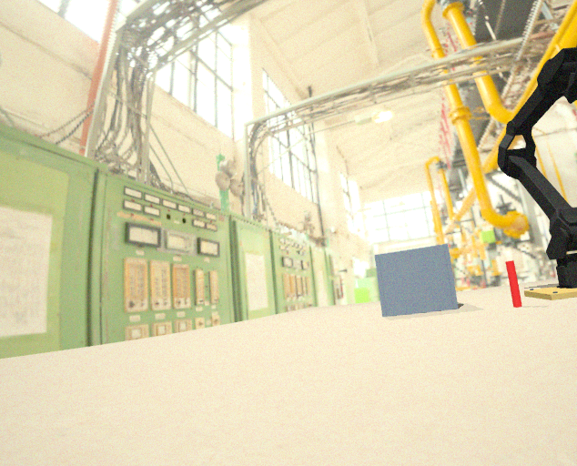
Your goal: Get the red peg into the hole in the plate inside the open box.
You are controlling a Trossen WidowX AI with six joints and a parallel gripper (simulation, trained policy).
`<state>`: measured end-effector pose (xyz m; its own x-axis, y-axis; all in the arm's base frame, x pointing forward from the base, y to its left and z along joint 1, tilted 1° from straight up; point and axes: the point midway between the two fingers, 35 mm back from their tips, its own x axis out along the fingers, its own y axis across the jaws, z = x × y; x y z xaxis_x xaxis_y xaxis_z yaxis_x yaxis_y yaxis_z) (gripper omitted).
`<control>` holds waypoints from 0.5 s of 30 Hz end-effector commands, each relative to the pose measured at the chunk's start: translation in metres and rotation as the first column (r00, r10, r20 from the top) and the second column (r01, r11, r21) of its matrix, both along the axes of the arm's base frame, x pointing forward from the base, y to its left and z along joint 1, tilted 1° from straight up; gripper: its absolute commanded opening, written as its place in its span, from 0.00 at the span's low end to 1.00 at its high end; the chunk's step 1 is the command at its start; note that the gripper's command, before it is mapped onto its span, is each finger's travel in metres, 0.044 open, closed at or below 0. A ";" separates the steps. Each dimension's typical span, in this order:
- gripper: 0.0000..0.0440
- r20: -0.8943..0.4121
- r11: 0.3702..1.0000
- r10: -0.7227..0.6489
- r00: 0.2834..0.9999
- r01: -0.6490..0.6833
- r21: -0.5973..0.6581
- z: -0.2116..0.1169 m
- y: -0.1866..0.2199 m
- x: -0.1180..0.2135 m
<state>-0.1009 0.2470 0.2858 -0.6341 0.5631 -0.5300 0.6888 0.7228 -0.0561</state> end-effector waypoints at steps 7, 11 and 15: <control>1.00 0.211 0.972 -0.228 0.950 0.235 -0.007 -0.014 0.004 0.078; 1.00 0.306 0.945 -0.301 0.903 0.325 -0.032 -0.023 -0.002 0.113; 1.00 0.396 0.912 -0.346 0.851 0.404 -0.072 -0.035 -0.013 0.146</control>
<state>0.0264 0.2391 0.2568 -0.1942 0.6427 -0.7411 0.8858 0.4395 0.1490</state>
